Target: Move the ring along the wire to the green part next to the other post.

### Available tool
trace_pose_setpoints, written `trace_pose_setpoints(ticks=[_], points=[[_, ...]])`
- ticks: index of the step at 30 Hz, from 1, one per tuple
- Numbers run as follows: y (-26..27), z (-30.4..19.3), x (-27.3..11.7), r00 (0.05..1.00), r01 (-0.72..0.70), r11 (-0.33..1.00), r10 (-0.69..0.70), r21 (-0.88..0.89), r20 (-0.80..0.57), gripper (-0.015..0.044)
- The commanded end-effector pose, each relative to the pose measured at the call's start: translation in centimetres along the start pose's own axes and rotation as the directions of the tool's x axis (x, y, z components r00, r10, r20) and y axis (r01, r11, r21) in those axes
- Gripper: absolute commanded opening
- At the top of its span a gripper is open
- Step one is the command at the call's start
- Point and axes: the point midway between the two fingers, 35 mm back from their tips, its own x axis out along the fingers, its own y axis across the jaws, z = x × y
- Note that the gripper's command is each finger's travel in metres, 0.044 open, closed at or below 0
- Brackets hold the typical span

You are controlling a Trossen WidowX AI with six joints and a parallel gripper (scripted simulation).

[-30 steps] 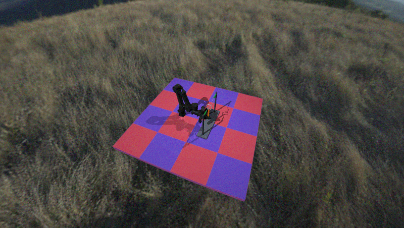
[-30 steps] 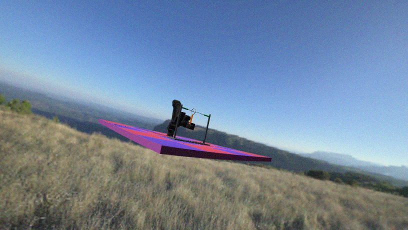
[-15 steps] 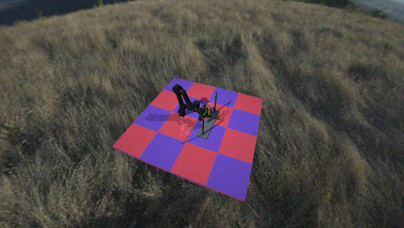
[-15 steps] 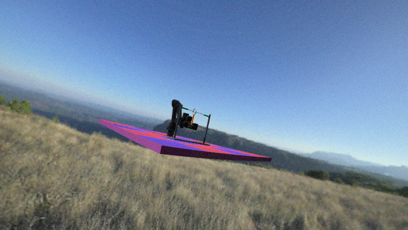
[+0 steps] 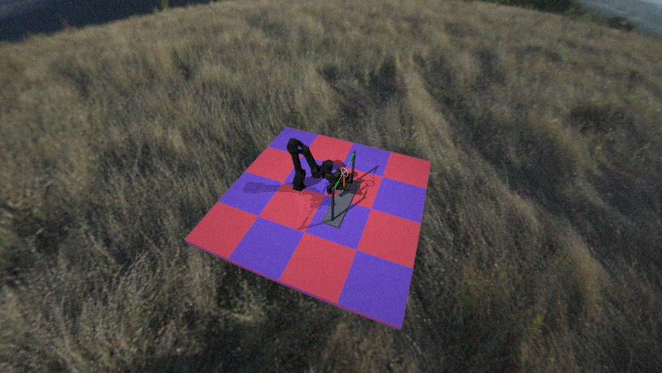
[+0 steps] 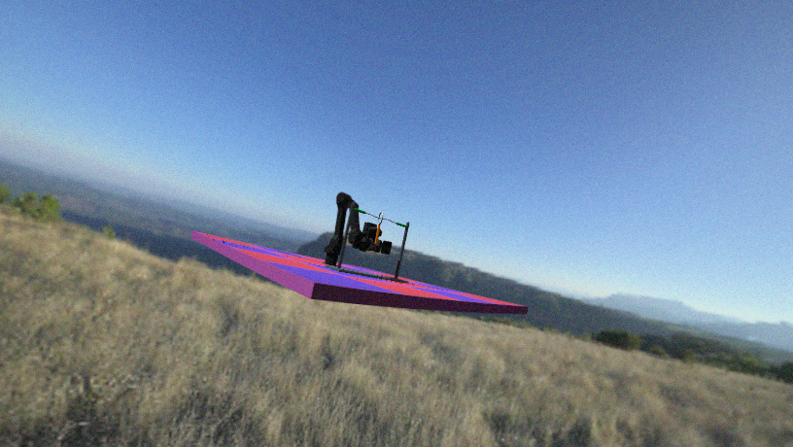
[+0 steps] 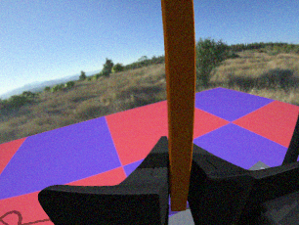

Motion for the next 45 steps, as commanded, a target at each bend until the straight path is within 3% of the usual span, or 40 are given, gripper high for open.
trace_pose_setpoints(ticks=[1,11,20,33,45], points=[[0.6,0.0,0.2,0.999,0.042,0.999,-0.042,0.018,-0.001,-0.0150],[1.8,0.0,0.4,0.998,0.060,0.998,-0.060,0.037,0.000,-0.0150],[2.7,0.1,0.5,1.000,-0.021,0.999,0.021,0.032,0.004,-0.0150],[3.9,0.1,0.5,0.961,-0.278,0.961,0.278,0.001,0.009,-0.0150],[4.8,0.1,0.1,0.819,-0.574,0.818,0.574,-0.041,0.005,-0.0150]])
